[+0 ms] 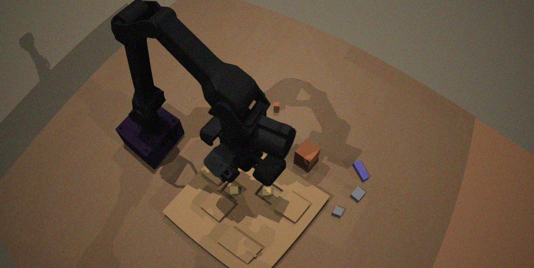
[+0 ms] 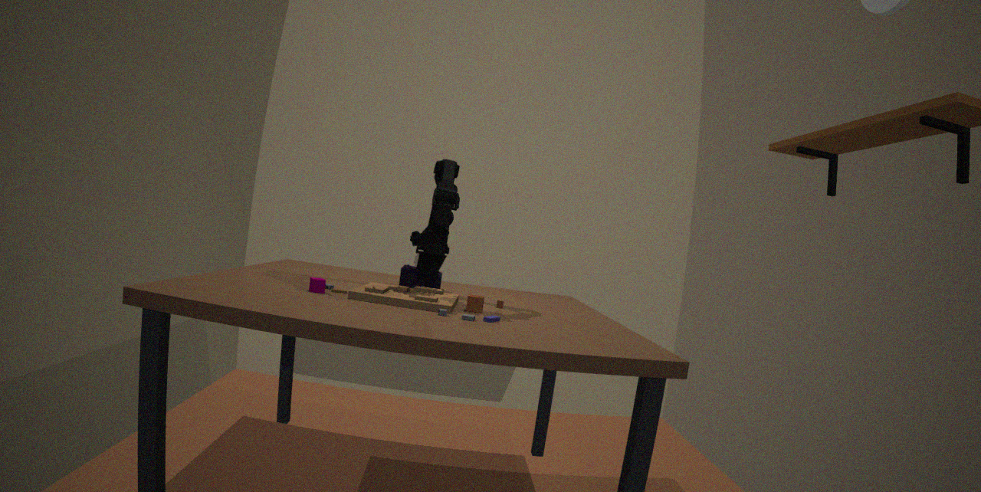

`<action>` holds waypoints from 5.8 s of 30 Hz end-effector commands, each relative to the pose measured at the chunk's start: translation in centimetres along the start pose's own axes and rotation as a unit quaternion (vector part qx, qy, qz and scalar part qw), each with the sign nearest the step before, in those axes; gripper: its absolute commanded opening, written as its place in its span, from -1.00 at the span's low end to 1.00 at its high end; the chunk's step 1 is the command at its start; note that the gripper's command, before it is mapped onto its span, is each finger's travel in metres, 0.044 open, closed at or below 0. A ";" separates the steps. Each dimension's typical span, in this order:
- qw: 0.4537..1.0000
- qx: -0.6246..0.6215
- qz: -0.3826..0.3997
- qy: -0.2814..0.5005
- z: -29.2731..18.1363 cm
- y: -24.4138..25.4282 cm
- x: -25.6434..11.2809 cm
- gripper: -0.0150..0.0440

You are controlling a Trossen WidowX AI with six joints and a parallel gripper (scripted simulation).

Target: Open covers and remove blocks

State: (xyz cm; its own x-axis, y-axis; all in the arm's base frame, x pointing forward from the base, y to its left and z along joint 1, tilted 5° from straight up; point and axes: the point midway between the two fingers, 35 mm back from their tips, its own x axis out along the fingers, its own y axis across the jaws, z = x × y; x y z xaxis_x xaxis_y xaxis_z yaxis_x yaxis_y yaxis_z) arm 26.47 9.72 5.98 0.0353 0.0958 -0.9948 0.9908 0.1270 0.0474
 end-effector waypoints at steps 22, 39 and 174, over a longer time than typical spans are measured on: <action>1.000 0.002 -0.003 0.000 0.0 0.0 2.7 -0.49; 1.000 0.002 -0.003 0.000 0.0 -0.1 4.4 -0.49; 1.000 0.002 -0.003 -0.005 9.0 -0.1 1.4 -0.49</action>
State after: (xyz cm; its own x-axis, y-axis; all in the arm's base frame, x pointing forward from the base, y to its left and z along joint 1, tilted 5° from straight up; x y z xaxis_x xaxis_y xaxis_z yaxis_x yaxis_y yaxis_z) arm 27.45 1.13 3.08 0.0214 0.0890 -0.9958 0.9921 0.1215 0.0322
